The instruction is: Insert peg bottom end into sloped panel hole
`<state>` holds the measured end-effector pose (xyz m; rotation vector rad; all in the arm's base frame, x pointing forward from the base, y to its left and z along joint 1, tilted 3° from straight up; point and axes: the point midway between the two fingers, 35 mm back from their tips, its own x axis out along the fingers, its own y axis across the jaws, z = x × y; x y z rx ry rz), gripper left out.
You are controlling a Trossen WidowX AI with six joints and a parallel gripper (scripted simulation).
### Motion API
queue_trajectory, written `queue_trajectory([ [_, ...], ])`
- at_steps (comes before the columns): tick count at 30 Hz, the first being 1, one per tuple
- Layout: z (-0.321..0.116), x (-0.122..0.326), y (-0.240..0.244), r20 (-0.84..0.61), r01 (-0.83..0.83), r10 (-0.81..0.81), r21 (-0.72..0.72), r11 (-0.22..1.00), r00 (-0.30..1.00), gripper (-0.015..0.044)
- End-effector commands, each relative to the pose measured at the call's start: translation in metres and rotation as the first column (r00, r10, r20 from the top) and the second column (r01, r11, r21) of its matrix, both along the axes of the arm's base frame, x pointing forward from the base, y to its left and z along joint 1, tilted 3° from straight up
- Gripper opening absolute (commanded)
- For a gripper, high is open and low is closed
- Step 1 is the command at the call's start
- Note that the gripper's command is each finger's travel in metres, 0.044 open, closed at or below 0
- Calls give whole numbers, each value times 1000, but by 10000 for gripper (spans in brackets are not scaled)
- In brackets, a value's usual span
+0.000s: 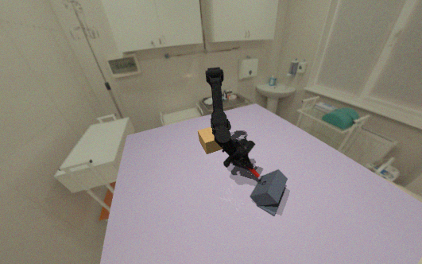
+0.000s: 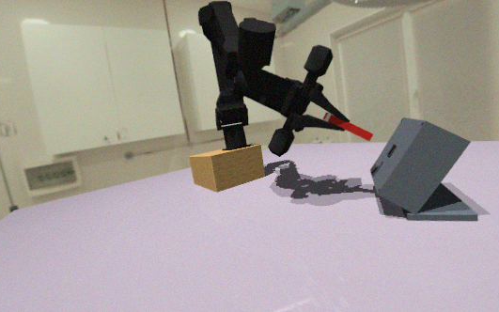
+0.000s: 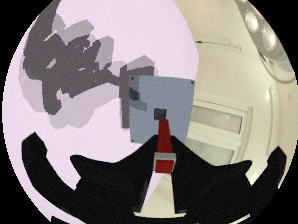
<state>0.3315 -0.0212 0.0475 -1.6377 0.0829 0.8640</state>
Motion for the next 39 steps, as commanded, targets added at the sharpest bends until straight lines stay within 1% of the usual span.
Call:
queue_trajectory([
  [1,-6,1,1,-7,8,-8,5,1000,1000,0],
  [15,-9,4,2,0,10,-10,6,1000,1000,0],
  [36,-22,20,12,2,11,-11,6,1000,1000,0],
  [39,-18,18,11,9,6,-6,4,1000,1000,0],
])
